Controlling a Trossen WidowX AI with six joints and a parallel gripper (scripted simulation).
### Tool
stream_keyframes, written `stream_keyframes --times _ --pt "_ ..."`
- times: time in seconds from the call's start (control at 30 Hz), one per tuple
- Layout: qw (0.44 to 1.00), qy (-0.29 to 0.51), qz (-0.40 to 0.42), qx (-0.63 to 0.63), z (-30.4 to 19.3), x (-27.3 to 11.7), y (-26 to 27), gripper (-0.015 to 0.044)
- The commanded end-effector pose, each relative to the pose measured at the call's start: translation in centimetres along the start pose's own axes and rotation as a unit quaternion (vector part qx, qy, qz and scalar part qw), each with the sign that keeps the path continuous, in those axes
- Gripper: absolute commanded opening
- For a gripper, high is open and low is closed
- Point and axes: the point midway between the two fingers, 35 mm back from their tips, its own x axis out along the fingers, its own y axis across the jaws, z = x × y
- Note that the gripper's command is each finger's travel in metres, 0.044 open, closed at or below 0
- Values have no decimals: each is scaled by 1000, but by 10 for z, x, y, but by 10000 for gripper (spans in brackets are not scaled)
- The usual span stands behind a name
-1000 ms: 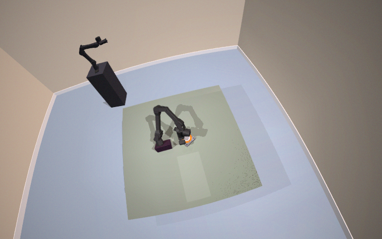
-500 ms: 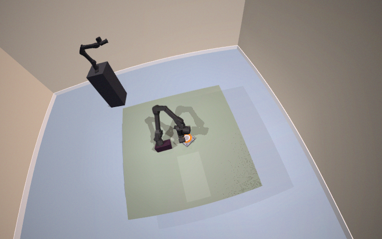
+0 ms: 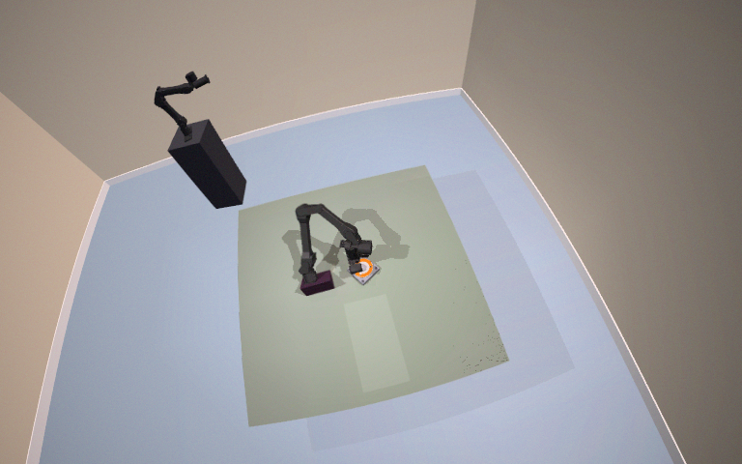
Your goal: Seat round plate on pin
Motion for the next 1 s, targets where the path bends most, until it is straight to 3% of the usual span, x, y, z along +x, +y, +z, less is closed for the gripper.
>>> stream_keyframes --times 0.0,0.97 --pt "1000 -4 1 -2 7 -2 5 0" --pt "1000 -4 1 -2 42 -7 13 0"
